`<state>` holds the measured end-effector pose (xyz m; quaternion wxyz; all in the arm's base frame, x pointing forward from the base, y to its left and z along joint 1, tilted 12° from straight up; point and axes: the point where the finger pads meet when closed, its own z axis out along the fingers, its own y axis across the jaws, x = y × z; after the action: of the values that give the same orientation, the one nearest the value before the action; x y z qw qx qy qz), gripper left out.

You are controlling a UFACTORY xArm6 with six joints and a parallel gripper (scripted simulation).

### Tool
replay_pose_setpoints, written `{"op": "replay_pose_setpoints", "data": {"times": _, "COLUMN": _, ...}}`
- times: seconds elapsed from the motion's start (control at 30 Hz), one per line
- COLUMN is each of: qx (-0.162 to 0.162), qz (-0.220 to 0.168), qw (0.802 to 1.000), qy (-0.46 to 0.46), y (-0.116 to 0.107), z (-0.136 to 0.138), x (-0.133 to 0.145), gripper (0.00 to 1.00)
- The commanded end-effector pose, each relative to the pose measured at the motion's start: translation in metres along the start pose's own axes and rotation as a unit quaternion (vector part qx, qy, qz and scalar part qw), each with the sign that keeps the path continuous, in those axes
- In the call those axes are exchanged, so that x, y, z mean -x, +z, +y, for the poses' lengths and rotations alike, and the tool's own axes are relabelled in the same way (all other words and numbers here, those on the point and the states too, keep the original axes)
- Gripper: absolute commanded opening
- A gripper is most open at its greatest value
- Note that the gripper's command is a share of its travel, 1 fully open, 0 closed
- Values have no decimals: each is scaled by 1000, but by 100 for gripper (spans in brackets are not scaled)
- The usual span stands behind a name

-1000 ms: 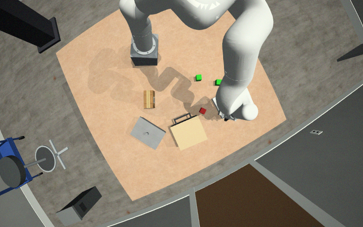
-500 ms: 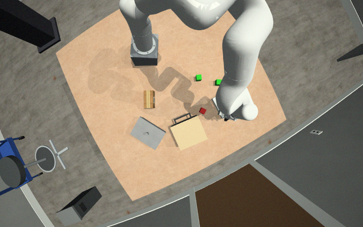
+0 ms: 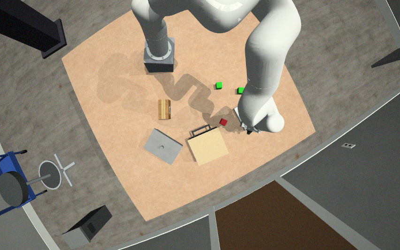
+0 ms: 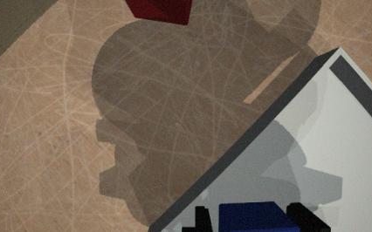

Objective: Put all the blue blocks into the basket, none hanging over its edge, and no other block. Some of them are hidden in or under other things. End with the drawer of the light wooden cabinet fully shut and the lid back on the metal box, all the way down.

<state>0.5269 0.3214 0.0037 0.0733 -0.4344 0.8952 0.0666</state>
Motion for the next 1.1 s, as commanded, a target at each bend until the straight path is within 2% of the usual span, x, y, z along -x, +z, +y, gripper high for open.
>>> {"op": "replay_pose_setpoints", "data": {"times": 0.0, "qx": -1, "qz": -2, "qw": 1000, "qy": 0, "y": -2, "z": -1, "x": 2, "gripper": 51}}
{"op": "replay_pose_setpoints", "data": {"times": 1.07, "qx": -1, "qz": -2, "qw": 1000, "qy": 0, "y": -8, "z": -1, "x": 2, "gripper": 51}}
